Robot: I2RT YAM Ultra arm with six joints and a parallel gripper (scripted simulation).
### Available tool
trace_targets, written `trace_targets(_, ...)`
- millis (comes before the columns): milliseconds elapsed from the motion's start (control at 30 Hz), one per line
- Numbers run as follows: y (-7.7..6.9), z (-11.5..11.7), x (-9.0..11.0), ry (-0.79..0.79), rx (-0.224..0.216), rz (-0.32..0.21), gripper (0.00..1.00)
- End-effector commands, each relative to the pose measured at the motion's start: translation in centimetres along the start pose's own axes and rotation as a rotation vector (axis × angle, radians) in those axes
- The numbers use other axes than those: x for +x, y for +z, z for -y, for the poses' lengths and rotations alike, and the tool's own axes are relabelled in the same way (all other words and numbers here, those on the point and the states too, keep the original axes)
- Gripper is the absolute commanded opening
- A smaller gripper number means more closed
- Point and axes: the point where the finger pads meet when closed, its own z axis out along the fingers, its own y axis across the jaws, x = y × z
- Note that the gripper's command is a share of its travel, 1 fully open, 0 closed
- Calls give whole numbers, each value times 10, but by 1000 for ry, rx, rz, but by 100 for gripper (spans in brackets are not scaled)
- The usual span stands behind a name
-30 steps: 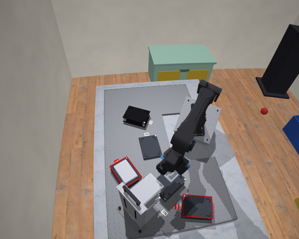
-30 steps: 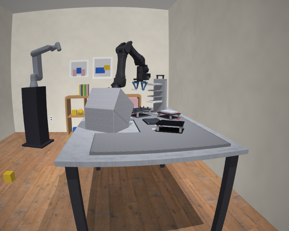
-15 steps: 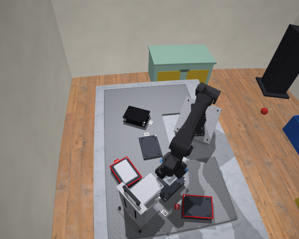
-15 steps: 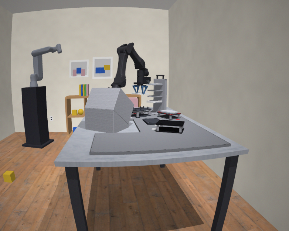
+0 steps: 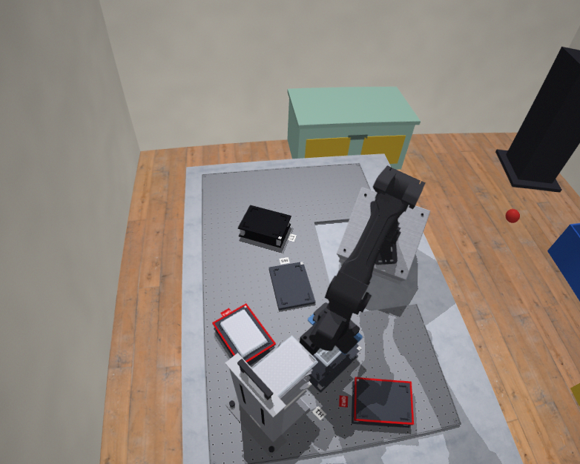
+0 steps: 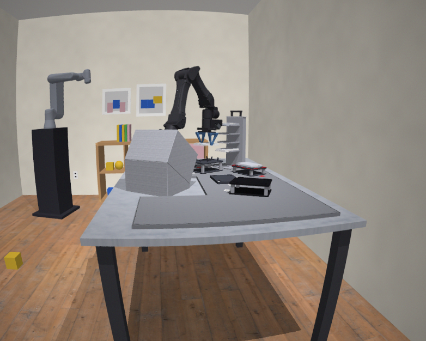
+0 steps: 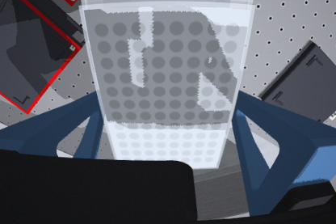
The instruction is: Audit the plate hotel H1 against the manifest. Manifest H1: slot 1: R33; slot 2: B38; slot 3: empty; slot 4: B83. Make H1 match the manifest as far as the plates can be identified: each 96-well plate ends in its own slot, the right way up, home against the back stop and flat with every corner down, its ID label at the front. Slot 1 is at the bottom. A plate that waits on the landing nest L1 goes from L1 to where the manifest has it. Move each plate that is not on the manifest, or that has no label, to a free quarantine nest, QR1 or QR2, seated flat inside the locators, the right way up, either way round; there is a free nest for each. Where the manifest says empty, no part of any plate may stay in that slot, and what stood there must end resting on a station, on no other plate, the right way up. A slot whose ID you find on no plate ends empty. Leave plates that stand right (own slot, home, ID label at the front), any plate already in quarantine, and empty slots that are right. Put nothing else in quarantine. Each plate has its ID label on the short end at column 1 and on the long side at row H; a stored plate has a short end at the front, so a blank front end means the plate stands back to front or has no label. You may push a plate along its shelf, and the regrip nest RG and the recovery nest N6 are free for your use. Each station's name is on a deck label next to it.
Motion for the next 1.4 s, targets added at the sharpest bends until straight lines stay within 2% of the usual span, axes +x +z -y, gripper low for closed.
trace_targets(0, 13, 0, -2, 0, 3, 11, 86)
trace_targets(200, 28, -2, 0, -3, 1, 10, 86)
trace_targets(233, 11, -6, -17, -4, -15, 70, 86)
trace_targets(267, 6, -7, -22, -3, -19, 87, 86)
trace_targets(533, 6, -7, -21, -3, -18, 87, 86)
trace_targets(767, 16, -1, -5, -1, -6, 46, 86)
trace_targets(933, 17, 0, -2, -1, -4, 39, 86)
trace_targets(1000, 17, 0, -2, -1, -4, 39, 86)
trace_targets(1033, 9, -4, -13, -2, -12, 66, 86)
trace_targets(1100, 9, -5, -14, -3, -15, 72, 86)
trace_targets(1233, 18, -2, -4, -3, -8, 48, 86)
trace_targets(1367, 21, -3, -2, -4, -9, 45, 86)
